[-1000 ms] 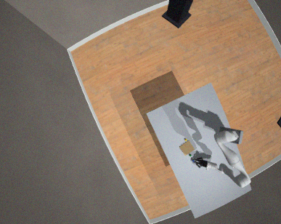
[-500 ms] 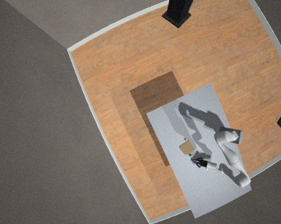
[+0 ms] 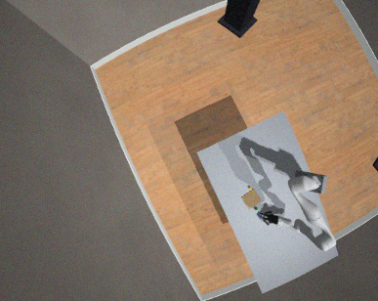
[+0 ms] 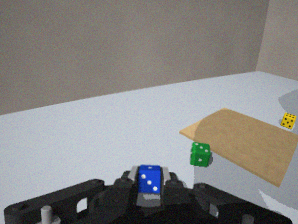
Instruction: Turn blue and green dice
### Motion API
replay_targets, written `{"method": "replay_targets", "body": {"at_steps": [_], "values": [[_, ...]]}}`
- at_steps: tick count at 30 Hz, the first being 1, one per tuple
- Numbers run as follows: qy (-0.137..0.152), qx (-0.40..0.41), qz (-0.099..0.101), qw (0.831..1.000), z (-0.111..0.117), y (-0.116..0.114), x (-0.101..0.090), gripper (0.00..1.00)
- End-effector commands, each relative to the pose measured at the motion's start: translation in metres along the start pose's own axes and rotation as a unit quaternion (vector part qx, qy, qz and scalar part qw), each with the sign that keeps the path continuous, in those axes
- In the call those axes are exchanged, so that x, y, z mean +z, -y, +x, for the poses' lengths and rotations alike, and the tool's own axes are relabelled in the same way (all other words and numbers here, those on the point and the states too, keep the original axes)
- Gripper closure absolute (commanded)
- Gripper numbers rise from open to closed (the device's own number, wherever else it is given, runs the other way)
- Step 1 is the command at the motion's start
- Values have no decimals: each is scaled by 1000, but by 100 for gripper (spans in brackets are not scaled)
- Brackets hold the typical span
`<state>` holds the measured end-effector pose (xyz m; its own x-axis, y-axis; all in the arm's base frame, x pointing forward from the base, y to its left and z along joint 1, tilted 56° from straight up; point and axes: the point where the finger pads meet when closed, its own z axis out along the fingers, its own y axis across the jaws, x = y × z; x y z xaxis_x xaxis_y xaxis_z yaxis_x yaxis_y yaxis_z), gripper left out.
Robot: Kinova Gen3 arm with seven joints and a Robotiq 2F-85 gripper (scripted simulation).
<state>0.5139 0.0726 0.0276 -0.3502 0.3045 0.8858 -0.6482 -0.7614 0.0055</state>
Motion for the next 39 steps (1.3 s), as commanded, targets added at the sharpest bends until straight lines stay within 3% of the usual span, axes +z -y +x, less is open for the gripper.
{"method": "replay_targets", "body": {"at_steps": [1,37,39], "values": [[0,0,0,1000,0,0,0,85],[0,0,0,1000,0,0,0,85],[0,0,0,1000,0,0,0,81]]}}
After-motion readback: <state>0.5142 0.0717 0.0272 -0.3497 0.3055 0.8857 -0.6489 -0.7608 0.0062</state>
